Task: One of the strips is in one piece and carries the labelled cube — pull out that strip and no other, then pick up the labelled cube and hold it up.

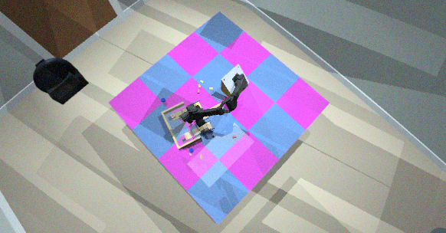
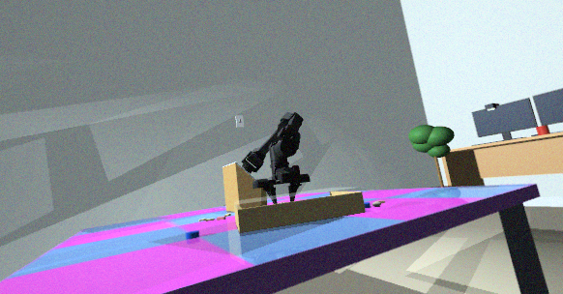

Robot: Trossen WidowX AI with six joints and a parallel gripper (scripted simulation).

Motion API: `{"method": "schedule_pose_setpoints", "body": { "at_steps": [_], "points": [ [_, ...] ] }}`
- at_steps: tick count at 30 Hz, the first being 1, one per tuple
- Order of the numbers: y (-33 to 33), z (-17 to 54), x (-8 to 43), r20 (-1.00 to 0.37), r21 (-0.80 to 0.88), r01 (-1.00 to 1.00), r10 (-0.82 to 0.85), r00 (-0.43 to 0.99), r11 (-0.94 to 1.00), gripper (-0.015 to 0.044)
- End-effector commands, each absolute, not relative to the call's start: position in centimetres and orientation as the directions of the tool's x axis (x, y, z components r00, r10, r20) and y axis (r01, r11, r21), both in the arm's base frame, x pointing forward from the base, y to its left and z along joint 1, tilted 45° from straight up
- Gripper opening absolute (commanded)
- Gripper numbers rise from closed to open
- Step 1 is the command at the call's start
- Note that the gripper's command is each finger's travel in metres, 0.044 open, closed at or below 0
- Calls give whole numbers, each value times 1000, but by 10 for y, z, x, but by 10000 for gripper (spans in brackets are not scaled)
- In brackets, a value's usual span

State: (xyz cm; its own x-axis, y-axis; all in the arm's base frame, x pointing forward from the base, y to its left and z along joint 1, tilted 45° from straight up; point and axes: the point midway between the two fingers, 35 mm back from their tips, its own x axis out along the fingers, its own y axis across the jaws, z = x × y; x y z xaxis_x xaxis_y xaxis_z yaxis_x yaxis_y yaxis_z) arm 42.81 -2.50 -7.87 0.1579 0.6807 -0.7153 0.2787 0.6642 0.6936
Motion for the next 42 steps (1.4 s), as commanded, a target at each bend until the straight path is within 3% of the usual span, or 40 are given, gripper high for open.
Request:
{"method": "schedule_pose_setpoints", "body": {
  "at_steps": [1, 9, 13, 19, 23, 42],
  "points": [
    [-19, -85, 425, -711, 696, 288, 688, 146, 658, 250],
    [-19, -85, 425, -711, 696, 288, 688, 146, 658, 250],
    [-21, -83, 426, -715, 693, 284, 683, 150, 663, 145],
    [-21, -83, 426, -715, 693, 284, 683, 150, 663, 105],
    [-22, -82, 424, -715, 693, 284, 683, 150, 663, 0],
    [-38, -53, 361, -712, 694, 290, 687, 144, 659, 0]
  ]
}}
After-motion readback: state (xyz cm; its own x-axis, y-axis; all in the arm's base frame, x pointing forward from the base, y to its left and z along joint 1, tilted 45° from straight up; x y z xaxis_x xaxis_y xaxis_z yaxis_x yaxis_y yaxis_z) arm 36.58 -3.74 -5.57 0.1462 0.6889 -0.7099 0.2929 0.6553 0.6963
